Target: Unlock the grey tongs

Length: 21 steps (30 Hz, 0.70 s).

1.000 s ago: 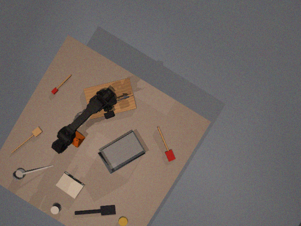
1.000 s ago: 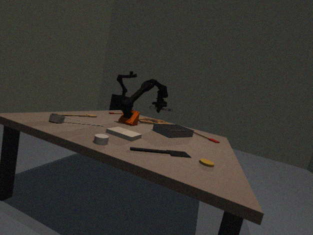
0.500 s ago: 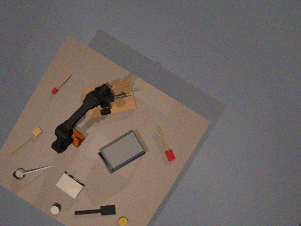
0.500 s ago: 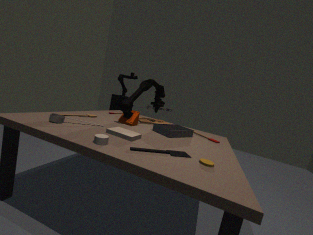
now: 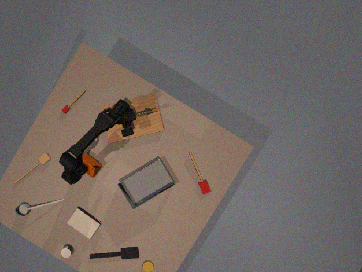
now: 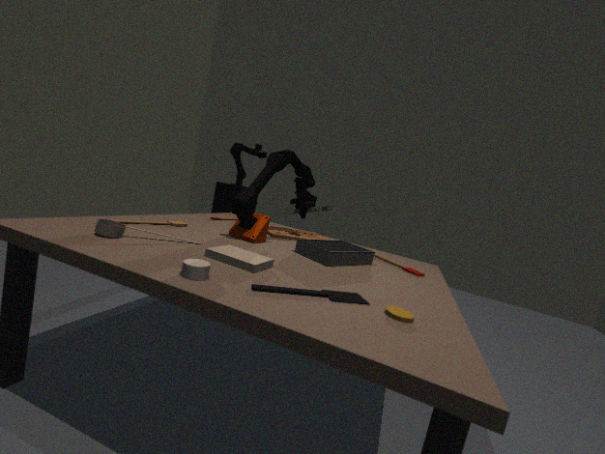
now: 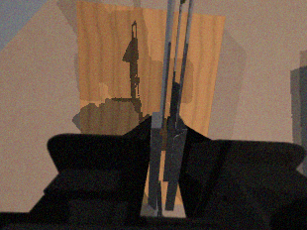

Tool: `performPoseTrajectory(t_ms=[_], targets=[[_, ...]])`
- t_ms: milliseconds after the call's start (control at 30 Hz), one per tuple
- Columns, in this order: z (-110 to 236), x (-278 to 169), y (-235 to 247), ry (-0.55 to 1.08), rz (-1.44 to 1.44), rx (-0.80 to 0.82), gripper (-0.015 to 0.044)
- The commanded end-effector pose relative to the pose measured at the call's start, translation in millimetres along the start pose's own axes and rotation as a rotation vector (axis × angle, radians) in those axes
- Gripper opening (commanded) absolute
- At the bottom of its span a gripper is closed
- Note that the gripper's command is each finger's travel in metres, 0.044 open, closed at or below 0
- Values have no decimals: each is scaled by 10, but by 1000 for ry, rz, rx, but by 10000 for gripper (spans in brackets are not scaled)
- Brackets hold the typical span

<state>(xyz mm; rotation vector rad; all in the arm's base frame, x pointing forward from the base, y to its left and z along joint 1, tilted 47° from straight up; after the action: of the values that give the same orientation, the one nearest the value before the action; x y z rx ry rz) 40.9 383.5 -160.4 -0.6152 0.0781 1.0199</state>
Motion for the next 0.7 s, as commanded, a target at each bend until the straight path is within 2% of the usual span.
performPoseTrajectory(t_ms=[0,667], targets=[[17,-28,30,-72,10,-5,-150],[2,-273,129,-391,24,-22,-150]])
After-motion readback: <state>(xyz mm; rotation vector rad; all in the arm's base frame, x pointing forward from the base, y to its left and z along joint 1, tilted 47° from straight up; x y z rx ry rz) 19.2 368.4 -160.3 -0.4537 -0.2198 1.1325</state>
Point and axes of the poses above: the point midway between the two fingers, 35 mm back from their tips, its own z axis back along the fingers, its own y axis across the jaws, x = y × z, the point moved 9 cm from there along z, back along the fingers, and after that the axes turned 2 degrees about z, right-handed, at the moved point
